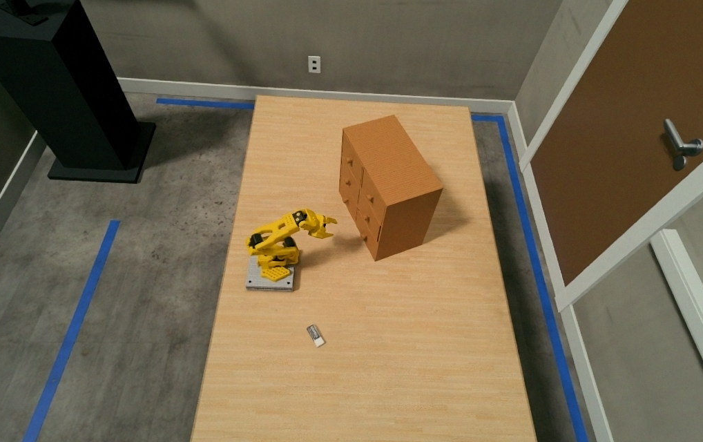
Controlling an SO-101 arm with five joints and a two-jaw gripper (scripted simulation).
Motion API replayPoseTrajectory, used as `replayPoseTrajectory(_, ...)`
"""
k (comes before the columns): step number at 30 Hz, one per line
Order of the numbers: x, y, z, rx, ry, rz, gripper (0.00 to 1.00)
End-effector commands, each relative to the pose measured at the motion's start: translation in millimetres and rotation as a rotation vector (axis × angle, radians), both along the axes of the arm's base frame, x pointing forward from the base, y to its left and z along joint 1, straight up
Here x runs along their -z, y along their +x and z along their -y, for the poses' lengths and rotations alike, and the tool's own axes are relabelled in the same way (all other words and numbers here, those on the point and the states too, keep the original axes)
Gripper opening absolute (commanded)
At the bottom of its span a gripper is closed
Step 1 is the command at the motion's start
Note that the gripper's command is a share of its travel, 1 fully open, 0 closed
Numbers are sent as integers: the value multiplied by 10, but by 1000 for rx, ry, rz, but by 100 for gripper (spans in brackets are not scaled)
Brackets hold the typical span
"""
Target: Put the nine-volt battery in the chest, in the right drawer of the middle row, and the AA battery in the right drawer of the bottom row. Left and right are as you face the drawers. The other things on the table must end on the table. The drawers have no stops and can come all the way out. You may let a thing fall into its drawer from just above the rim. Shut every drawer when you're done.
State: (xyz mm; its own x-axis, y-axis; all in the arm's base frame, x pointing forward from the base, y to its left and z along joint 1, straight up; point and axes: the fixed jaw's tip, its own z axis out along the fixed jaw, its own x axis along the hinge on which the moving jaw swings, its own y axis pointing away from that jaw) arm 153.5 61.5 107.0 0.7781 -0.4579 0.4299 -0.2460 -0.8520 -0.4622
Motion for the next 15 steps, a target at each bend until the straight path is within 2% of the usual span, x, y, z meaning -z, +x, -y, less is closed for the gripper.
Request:
replayPoseTrajectory(1, -34, 4, 14, 83, 61, -10, 21)
replayPoseTrajectory(10, -28, -4, 13, 259, 189, -66, 21)
replayPoseTrajectory(12, -28, -4, 13, 259, 189, -66, 21)
replayPoseTrajectory(15, -26, -7, 13, 318, 232, -84, 21)
